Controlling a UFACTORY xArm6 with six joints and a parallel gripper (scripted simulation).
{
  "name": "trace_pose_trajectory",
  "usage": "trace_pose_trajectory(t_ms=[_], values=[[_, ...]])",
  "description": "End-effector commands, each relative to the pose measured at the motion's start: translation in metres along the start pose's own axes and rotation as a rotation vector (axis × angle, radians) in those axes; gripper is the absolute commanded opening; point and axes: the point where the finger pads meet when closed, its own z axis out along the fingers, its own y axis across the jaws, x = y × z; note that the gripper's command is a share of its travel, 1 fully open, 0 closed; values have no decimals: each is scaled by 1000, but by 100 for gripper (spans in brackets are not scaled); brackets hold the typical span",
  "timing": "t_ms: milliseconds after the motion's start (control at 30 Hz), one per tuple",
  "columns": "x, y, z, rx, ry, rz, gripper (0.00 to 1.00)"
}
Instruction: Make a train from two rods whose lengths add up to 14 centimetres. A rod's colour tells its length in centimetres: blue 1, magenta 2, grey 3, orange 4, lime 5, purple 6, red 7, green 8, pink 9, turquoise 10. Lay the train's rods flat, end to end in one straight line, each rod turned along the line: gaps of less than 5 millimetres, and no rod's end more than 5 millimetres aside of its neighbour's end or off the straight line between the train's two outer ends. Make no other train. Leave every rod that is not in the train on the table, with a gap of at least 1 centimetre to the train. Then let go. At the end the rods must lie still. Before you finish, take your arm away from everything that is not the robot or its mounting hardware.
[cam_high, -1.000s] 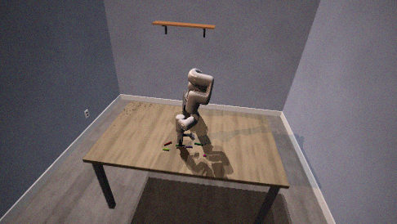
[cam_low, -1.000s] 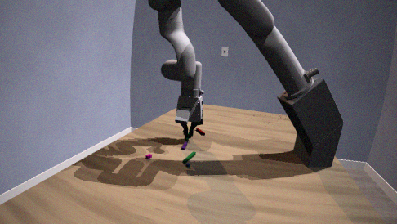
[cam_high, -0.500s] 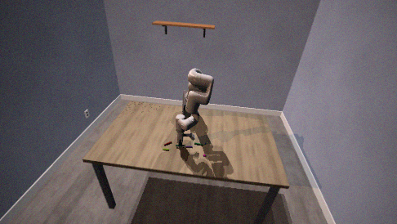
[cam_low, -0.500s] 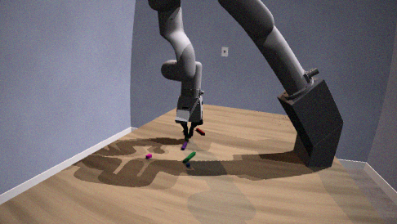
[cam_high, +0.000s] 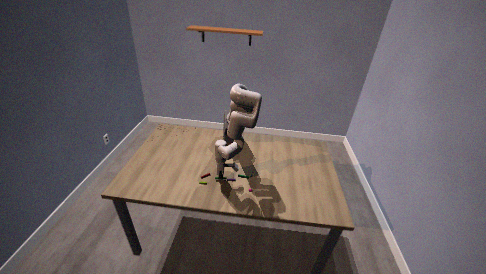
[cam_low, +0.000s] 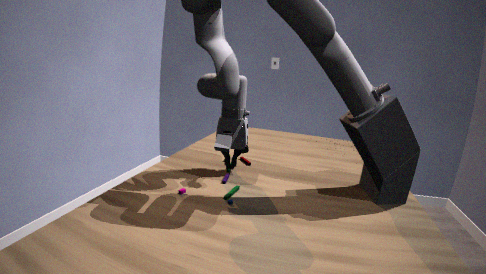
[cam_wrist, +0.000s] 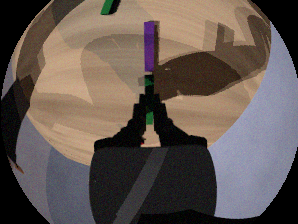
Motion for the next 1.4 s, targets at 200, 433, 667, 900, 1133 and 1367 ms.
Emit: trace_pose_trajectory(t_ms=[200,433,667,900,1133,1367], values=[[0,1,2,-1,-1,0,4],[0,1,6,-1,-1,0,4],[0,1,11,-1,-1,0,4],[0,1,12,-1,-1,0,4],[0,1,12,-1,-1,0,4],[0,1,12,-1,-1,0,4]])
